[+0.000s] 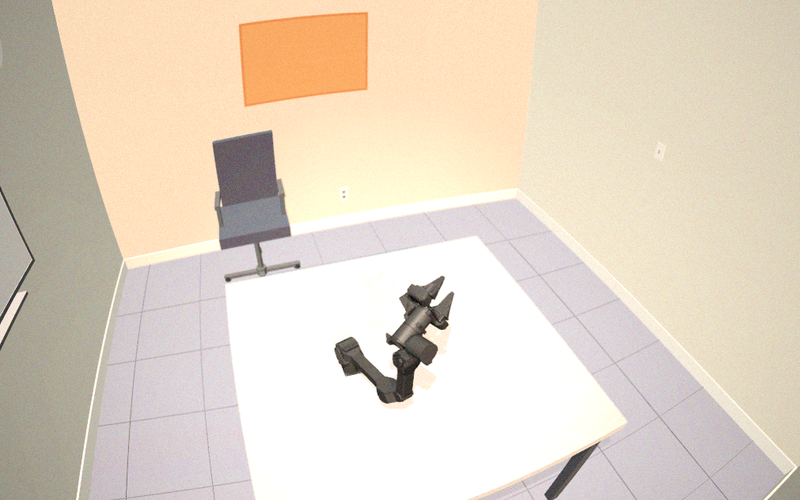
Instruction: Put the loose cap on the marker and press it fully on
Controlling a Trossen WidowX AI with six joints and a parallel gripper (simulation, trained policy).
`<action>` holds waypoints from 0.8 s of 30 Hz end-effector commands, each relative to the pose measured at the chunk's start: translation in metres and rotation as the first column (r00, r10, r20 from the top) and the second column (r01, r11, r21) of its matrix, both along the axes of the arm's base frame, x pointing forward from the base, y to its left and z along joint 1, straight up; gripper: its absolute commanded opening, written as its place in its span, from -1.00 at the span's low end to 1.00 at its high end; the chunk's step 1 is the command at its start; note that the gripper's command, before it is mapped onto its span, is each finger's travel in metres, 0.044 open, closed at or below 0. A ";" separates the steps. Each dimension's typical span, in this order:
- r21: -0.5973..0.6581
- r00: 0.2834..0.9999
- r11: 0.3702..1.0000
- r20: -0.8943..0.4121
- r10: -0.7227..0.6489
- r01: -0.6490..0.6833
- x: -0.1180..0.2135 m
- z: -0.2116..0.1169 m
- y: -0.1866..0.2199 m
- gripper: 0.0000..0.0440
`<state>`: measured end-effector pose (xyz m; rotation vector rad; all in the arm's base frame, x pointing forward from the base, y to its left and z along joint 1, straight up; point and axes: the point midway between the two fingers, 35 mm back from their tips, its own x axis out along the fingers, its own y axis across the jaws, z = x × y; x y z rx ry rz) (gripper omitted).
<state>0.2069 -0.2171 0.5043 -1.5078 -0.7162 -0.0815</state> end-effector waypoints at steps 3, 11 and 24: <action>-0.016 1.000 1.000 0.001 0.012 -0.012 -0.003 0.000 0.007 0.47; -0.072 0.999 0.996 0.023 0.046 -0.044 -0.013 0.000 0.030 -0.10; -0.183 0.993 0.978 0.043 0.106 -0.097 -0.024 -0.008 0.066 0.03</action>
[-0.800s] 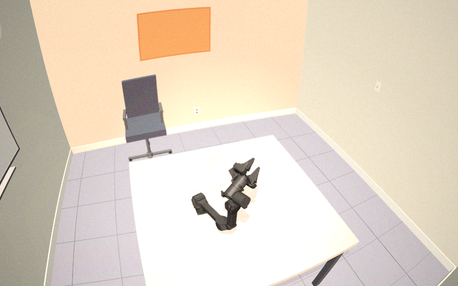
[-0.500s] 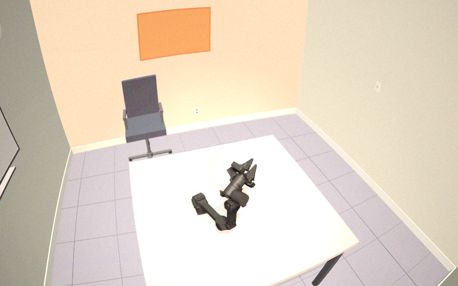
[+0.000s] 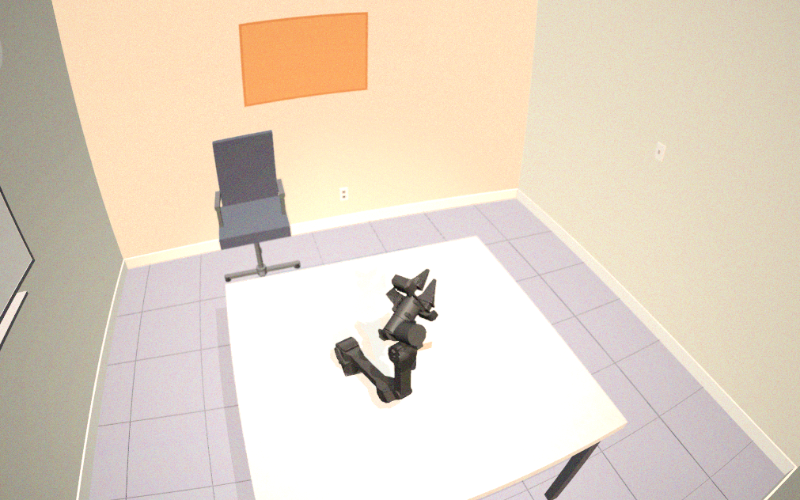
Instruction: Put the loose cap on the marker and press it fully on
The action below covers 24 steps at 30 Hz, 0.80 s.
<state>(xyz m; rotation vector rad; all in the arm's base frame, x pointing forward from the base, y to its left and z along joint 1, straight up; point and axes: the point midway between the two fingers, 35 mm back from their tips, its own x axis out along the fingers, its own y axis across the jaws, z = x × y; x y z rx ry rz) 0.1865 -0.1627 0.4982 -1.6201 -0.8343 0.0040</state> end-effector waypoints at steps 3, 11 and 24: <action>-0.056 0.999 0.998 0.013 0.032 -0.031 -0.007 -0.005 0.020 0.06; -0.120 0.997 0.991 0.021 0.068 -0.065 -0.014 -0.012 0.040 0.14; -0.223 0.992 0.968 0.024 0.121 -0.113 -0.027 -0.025 0.072 0.25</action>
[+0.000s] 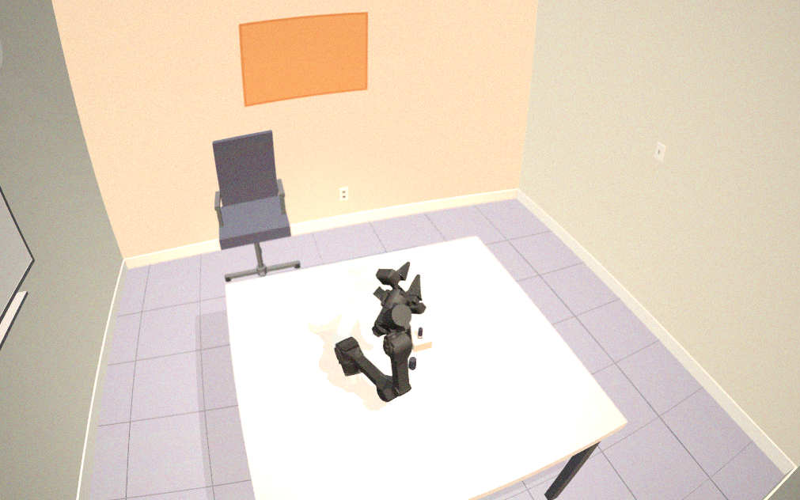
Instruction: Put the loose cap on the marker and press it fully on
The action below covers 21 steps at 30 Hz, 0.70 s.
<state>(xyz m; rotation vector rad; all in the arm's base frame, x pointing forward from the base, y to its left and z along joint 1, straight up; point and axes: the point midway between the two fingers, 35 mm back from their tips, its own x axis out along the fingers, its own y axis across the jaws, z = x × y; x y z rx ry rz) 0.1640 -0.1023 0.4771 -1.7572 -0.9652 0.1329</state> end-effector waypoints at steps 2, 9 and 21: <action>-0.049 1.000 0.999 0.006 0.023 -0.022 -0.007 -0.006 0.016 0.27; -0.105 0.999 0.993 0.007 0.045 -0.044 -0.015 -0.013 0.032 0.32; -0.204 0.997 0.977 0.000 0.072 -0.070 -0.029 -0.027 0.059 0.39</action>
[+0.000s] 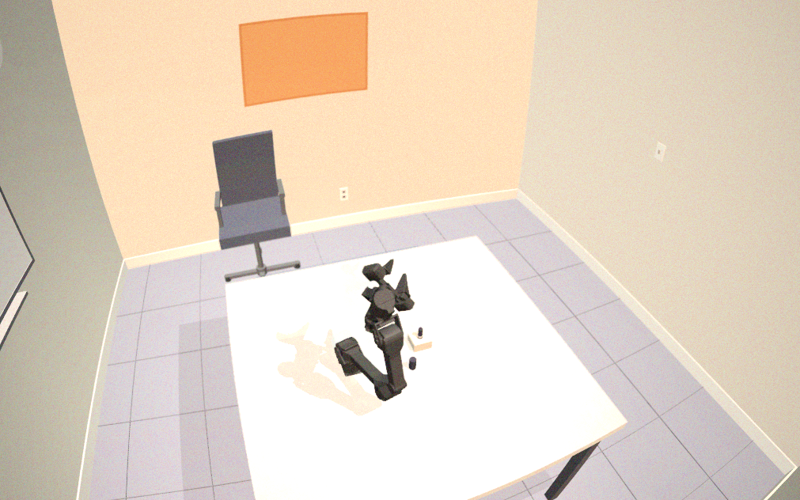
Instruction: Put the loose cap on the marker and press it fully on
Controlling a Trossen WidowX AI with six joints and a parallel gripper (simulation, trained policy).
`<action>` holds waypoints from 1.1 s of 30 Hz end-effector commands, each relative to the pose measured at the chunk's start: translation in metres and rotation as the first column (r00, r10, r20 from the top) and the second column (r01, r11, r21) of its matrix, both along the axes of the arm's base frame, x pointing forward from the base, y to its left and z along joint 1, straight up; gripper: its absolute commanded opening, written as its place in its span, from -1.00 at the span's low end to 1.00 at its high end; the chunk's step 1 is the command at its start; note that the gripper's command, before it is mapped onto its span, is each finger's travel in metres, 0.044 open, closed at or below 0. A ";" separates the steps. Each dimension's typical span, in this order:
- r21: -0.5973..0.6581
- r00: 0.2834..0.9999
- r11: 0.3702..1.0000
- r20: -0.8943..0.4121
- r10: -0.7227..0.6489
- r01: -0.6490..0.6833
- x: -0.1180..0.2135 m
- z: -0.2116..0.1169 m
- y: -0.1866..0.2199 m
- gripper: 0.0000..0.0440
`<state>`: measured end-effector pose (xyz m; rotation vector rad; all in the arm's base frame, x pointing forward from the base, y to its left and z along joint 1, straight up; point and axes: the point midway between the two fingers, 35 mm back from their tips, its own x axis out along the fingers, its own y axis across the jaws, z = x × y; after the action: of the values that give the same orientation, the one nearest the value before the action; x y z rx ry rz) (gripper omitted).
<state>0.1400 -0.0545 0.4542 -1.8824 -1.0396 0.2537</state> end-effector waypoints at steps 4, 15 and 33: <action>-0.071 1.000 0.997 -0.002 0.014 -0.015 -0.010 -0.009 0.020 0.41; -0.165 1.000 0.986 -0.016 0.017 -0.020 -0.021 -0.023 0.042 0.43; -0.313 0.998 0.950 -0.058 -0.015 -0.004 -0.036 -0.048 0.075 0.43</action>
<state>0.1069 0.0115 0.4127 -2.1181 -1.0102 0.4623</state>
